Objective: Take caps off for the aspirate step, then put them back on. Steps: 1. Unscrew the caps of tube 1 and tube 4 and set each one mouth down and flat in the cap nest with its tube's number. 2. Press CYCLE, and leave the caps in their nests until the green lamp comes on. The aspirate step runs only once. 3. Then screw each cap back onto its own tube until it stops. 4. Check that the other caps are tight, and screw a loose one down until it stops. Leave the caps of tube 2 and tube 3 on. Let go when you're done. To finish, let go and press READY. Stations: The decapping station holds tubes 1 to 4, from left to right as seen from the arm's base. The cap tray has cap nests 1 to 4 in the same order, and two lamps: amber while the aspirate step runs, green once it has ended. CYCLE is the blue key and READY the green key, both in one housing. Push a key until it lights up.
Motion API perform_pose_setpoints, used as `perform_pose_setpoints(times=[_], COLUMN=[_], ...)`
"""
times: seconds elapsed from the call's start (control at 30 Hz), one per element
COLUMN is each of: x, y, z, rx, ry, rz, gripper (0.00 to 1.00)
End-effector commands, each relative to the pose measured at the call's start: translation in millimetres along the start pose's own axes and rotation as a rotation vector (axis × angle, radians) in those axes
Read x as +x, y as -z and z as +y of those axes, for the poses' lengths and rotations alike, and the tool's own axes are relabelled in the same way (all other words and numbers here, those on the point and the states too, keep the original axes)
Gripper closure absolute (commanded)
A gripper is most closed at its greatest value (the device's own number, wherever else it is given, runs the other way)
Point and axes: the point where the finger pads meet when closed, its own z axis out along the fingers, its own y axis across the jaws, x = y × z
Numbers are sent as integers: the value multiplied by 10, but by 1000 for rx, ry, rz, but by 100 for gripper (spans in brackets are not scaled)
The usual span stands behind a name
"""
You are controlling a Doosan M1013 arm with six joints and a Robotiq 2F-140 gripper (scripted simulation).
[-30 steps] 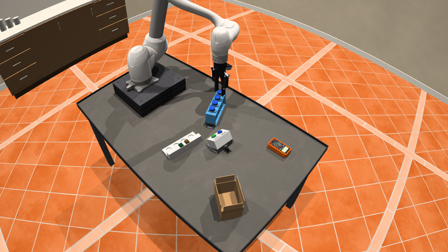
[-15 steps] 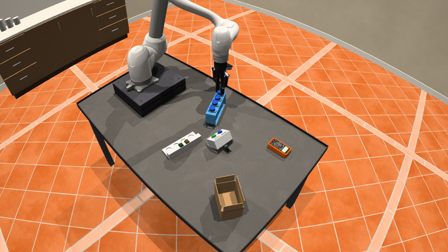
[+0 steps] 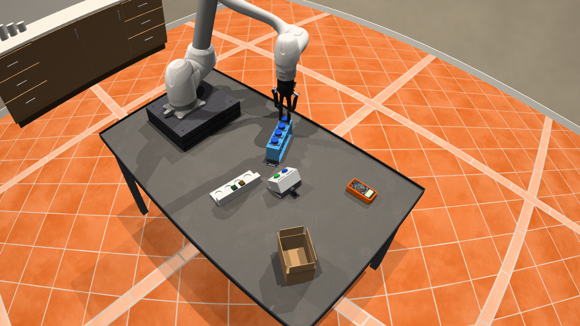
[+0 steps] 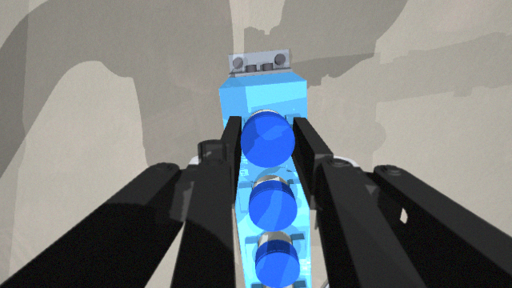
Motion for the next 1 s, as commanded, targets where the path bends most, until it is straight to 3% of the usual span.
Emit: perform_pose_setpoints(times=[0.0, 0.2, 0.27, 0.37, 0.5, 0.53, 0.93, 0.97], x=[1, 1, 1, 1, 0, 1, 1, 0], y=[7, 8, 8, 9, 9, 11, 11, 9], z=[5, 5, 5, 5, 5, 5, 5, 5], rx=[-1, -3, -3, -4, -4, -4, -4, -3], ry=[182, 482, 482, 629, 629, 629, 629, 546], rz=[13, 12, 12, 12, 12, 12, 12, 12], gripper=[70, 70, 70, 70, 70, 59, 59, 59])
